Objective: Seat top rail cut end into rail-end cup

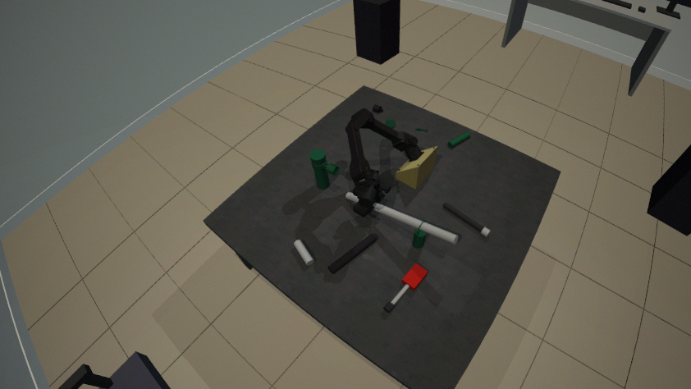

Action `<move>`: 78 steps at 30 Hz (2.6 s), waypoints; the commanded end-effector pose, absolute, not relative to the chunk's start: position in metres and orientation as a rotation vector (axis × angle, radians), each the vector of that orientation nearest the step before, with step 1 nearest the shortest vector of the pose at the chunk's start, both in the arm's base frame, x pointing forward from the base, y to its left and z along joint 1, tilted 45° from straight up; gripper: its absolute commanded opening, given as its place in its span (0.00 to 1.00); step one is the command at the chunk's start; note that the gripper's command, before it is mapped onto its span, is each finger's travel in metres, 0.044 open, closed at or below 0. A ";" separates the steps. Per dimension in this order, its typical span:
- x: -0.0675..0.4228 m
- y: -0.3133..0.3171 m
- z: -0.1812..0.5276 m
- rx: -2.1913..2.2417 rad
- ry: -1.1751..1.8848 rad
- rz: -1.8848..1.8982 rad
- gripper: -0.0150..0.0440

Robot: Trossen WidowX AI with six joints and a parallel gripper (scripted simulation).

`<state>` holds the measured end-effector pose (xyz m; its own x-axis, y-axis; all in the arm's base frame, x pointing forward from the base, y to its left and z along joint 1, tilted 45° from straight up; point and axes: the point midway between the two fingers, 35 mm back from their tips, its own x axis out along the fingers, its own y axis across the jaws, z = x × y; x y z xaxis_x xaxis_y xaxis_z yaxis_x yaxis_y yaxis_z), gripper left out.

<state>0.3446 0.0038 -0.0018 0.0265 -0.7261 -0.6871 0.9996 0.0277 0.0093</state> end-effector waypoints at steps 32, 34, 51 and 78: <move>0.342 0.043 0.073 0.408 0.288 -1.367 0.25; 0.342 0.043 0.073 0.408 0.288 -1.367 0.25; 0.346 0.044 0.078 0.408 0.288 -1.367 0.25; 0.348 0.046 0.081 0.408 0.288 -1.367 0.25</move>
